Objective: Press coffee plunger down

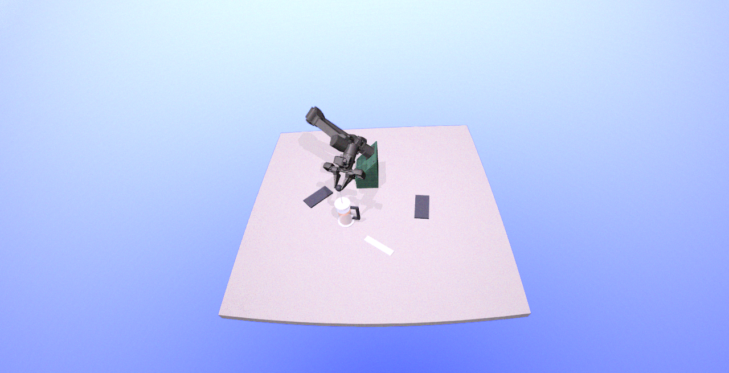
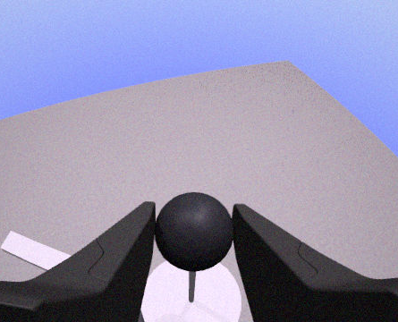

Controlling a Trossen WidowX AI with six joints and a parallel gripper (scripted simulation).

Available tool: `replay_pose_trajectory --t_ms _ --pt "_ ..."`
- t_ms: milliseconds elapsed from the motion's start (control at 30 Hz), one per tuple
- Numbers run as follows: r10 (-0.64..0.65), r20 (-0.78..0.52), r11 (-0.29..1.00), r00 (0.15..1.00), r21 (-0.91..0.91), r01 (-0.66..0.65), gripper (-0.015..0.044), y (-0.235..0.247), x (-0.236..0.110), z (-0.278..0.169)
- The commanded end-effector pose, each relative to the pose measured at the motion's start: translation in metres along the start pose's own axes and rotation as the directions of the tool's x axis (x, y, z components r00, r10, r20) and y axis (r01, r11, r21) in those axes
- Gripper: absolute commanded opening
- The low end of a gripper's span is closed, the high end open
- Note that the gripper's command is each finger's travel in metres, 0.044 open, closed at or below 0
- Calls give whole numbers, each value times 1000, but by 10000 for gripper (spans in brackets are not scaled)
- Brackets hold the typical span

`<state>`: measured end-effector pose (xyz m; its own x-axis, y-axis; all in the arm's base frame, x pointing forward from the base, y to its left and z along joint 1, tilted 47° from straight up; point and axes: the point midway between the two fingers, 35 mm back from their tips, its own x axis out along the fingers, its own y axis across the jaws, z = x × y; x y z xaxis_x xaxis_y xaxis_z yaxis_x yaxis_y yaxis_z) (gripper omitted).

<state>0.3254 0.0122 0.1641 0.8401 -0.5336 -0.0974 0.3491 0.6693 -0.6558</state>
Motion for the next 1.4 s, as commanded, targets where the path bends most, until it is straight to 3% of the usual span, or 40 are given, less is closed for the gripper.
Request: replay_pose_trajectory --t_ms 0,1367 --pt "1 -34 999 999 -34 -2 123 3 6 -21" --pt "-6 -25 999 1000 -38 5 123 0 48 -63"
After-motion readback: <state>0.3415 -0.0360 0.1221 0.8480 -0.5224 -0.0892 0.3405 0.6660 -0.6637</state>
